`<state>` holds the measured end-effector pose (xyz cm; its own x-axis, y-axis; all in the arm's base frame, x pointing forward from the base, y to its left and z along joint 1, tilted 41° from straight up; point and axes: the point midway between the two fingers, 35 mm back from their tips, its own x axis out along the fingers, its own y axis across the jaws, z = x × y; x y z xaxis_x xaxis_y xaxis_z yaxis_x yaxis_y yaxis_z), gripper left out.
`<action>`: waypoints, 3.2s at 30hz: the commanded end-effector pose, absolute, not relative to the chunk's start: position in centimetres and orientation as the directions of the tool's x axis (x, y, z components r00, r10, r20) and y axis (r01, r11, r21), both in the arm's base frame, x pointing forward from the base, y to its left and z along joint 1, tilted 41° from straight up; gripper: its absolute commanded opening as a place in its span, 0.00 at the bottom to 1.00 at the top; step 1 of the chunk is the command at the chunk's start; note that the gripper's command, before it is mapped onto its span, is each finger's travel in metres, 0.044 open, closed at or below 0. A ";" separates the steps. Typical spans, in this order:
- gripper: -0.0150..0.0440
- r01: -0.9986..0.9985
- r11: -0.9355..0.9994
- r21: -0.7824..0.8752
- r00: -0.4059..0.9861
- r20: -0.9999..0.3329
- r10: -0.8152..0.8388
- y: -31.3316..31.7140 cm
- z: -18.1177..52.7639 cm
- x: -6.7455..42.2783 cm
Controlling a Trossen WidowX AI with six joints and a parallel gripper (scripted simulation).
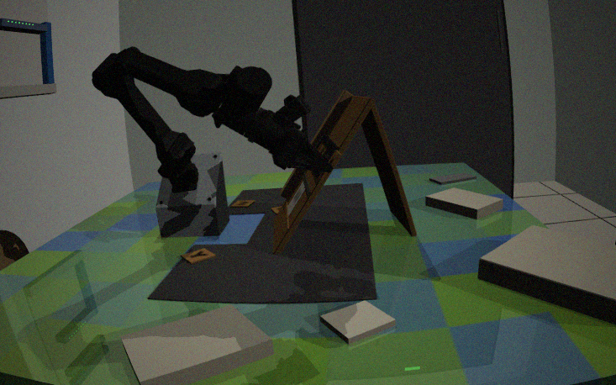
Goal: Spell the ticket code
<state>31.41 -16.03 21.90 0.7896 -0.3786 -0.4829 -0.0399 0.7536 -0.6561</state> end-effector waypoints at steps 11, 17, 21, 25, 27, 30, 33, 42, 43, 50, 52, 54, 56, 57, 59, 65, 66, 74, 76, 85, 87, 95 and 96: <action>0.25 -0.038 0.756 -0.654 0.786 -0.486 -0.381 -15.5 21.2 31.3; 0.25 -0.038 0.756 -0.654 0.786 -0.487 -0.381 -15.3 21.0 31.3; 0.25 -0.038 0.756 -0.653 0.786 -0.487 -0.381 -15.1 20.8 31.3; 0.25 -0.038 0.756 -0.653 0.786 -0.487 -0.381 -15.0 20.7 31.3; 0.25 -0.038 0.756 -0.653 0.786 -0.487 -0.381 -14.9 20.6 31.3; 0.25 -0.038 0.756 -0.653 0.786 -0.487 -0.381 -14.8 20.5 31.3; 0.25 -0.038 0.756 -0.653 0.786 -0.487 -0.381 -14.7 20.4 31.3; 0.25 -0.038 0.757 -0.653 0.786 -0.487 -0.381 -14.4 20.1 31.3; 0.25 -0.038 0.757 -0.653 0.786 -0.487 -0.381 -14.3 20.1 31.3; 0.25 -0.038 0.757 -0.653 0.786 -0.487 -0.380 -14.1 19.8 31.3; 0.25 -0.038 0.757 -0.653 0.786 -0.487 -0.380 -14.0 19.8 31.3; 0.25 -0.038 0.757 -0.652 0.786 -0.487 -0.380 -13.9 19.7 31.2; 0.25 -0.038 0.757 -0.652 0.786 -0.488 -0.380 -13.8 19.6 31.2; 0.25 -0.038 0.757 -0.652 0.786 -0.488 -0.380 -13.8 19.6 31.2; 0.25 -0.038 0.757 -0.652 0.786 -0.488 -0.380 -13.7 19.5 31.2; 0.25 -0.038 0.757 -0.652 0.786 -0.488 -0.380 -13.5 19.3 31.2; 0.25 -0.038 0.757 -0.652 0.786 -0.488 -0.380 -13.5 19.3 31.2; 0.25 -0.039 0.757 -0.652 0.786 -0.488 -0.380 -13.2 19.0 31.2; 0.25 -0.039 0.757 -0.652 0.786 -0.488 -0.380 -13.1 19.0 31.2; 0.25 -0.039 0.758 -0.652 0.786 -0.488 -0.380 -12.7 18.7 31.2; 0.25 -0.039 0.758 -0.652 0.786 -0.488 -0.380 -12.7 18.6 31.2; 0.25 -0.039 0.758 -0.651 0.786 -0.488 -0.380 -12.4 18.3 31.2; 0.25 -0.039 0.758 -0.651 0.786 -0.488 -0.380 -12.3 18.3 31.2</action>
